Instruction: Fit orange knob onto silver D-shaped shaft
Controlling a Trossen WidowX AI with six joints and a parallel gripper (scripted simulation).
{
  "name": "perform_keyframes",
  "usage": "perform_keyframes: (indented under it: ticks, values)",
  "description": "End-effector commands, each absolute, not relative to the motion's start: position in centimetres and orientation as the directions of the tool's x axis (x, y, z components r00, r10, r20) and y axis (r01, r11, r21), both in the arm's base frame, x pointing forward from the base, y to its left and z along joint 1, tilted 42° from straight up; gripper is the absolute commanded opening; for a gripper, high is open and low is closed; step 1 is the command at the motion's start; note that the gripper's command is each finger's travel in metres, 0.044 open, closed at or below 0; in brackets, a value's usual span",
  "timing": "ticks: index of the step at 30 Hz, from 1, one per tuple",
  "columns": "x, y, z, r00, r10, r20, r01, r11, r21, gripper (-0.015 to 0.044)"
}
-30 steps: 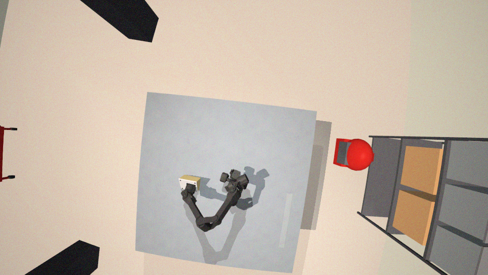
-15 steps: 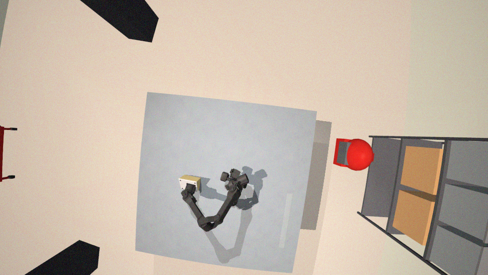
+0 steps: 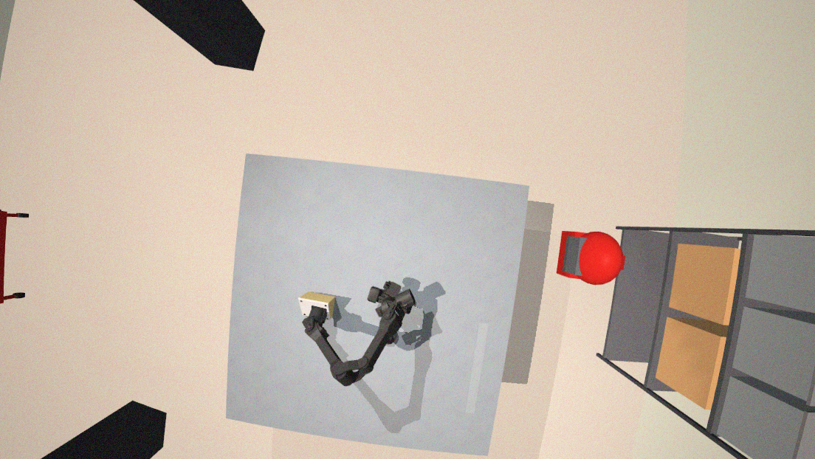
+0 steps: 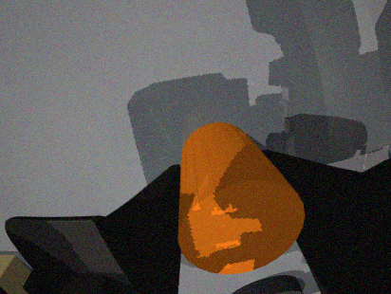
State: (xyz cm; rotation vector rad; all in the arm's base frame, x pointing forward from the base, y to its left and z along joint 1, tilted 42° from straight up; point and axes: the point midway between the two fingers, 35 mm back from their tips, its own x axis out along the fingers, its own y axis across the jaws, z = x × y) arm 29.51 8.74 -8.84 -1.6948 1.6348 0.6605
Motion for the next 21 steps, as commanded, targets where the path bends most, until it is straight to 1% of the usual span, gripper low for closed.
perform_keyframes:
  ticks: [1,3,9,21]
  values:
    - [29.4,8.6,-9.0,0.08,-0.65,-0.756,-0.993,0.016,-0.119,0.017]
    - [29.4,8.6,-9.0,0.08,-0.65,-0.756,-0.993,0.016,-0.119,0.0157]
    - [29.8,10.1,-7.9,0.08,-0.647,-0.758,-0.993,0.016,-0.119,0.0]
    - [29.9,15.2,-3.4,0.084,-0.636,-0.767,-0.993,0.01,-0.117,0.0]
